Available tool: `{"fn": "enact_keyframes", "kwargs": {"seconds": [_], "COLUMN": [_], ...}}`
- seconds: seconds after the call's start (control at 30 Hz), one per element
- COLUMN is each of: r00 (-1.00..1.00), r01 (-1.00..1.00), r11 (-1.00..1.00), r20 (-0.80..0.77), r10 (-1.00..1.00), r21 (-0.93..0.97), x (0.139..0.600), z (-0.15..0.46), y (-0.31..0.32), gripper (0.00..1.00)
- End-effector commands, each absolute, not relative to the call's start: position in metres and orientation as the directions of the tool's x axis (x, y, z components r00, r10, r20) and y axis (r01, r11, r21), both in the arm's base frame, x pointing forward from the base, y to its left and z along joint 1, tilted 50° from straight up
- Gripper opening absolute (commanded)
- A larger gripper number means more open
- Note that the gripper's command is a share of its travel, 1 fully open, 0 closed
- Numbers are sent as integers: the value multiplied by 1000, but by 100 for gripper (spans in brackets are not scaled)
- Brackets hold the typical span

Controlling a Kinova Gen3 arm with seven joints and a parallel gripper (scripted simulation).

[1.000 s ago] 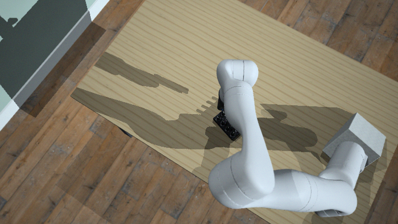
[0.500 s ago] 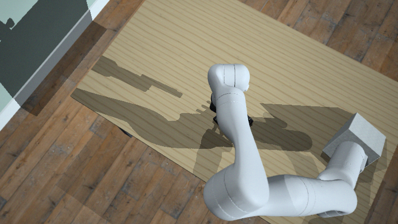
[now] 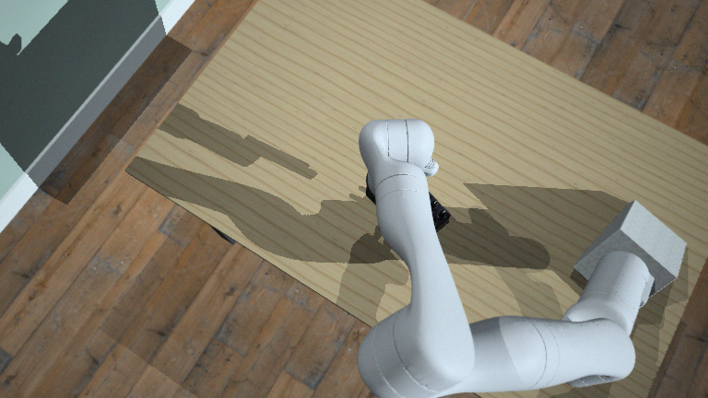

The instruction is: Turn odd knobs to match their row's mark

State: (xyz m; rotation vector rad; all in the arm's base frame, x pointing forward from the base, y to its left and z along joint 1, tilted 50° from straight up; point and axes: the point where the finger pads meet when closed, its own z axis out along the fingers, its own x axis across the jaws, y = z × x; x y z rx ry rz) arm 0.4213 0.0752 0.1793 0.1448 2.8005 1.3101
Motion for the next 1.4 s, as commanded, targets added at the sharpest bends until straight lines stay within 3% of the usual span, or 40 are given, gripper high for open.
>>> {"fn": "enact_keyframes", "kwargs": {"seconds": [0.0,1.37], "r00": [-993,-988], "r01": [79,132], "r11": [637,629], "r20": [7,48], "r10": [114,149], "r21": [767,766], "x": [422,421], "z": [182,186], "y": [77,79], "gripper": [46,46]}}
